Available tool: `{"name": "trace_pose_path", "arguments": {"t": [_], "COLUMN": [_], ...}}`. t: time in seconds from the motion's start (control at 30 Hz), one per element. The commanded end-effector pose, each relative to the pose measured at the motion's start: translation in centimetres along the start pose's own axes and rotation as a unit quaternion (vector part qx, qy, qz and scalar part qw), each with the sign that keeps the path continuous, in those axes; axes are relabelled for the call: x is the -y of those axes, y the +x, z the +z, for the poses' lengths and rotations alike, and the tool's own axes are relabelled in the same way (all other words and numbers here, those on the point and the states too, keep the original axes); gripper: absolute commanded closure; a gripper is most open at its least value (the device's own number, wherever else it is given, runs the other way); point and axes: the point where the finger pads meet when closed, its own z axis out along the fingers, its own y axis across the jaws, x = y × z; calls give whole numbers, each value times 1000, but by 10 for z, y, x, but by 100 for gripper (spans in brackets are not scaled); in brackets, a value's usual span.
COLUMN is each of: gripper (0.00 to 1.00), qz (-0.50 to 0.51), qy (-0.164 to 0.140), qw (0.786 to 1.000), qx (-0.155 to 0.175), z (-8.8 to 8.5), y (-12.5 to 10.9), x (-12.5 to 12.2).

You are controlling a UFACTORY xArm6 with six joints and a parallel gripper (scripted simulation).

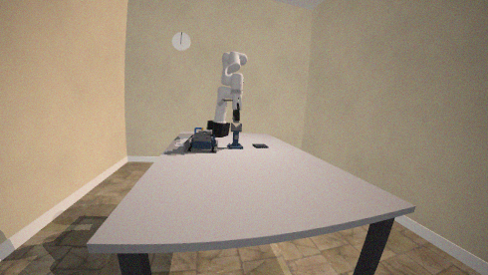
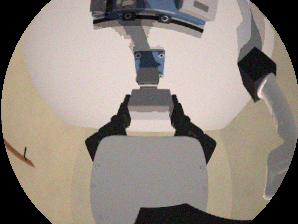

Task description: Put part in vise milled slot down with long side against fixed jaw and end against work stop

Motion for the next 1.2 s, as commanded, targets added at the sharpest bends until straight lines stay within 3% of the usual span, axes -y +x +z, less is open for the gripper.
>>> {"name": "trace_pose_path", "arguments": {"t": [0.0,1.17], "gripper": [100,100], "qz": [0,0], "qy": [2,2], "qw": [1000,1000], "qx": [-8,-18], "z": [-1,-1], "y": [0,-1], "x": [1,2]}}
